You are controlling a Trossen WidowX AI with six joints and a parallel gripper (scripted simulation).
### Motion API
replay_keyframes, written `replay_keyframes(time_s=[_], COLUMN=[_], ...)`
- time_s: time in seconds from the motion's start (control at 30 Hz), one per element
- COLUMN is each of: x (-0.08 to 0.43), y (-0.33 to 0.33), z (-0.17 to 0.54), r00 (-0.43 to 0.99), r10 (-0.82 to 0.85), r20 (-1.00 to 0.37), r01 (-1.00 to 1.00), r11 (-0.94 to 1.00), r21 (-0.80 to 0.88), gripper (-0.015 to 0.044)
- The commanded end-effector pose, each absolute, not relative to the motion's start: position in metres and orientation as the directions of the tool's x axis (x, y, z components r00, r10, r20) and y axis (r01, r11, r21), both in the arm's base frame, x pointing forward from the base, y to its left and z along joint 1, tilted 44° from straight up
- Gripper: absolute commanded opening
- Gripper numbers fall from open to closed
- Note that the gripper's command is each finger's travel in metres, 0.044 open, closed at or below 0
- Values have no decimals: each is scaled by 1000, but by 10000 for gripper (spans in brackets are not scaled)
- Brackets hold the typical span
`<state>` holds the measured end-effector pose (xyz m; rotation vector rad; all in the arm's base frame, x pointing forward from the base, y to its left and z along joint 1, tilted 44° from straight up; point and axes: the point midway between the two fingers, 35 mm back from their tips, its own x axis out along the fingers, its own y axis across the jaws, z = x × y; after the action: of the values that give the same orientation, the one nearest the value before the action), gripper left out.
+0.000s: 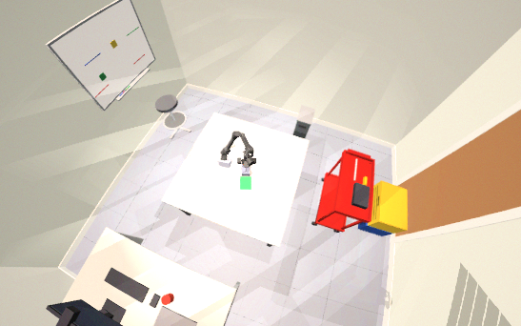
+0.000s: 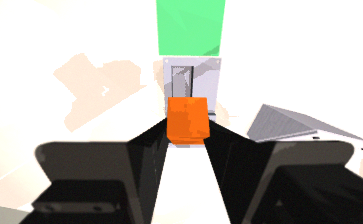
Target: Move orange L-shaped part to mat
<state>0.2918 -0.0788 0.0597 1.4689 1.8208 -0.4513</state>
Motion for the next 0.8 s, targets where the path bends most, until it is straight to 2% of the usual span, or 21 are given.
replay_keyframes(time_s=[0.0,0.77], x=[296,318], y=[-88,-155], z=[51,-13], r00=[-67,-65], r10=[678,674], r20=[-732,-736], r01=[942,941], r11=[285,286], r21=[177,179], gripper=[0,0])
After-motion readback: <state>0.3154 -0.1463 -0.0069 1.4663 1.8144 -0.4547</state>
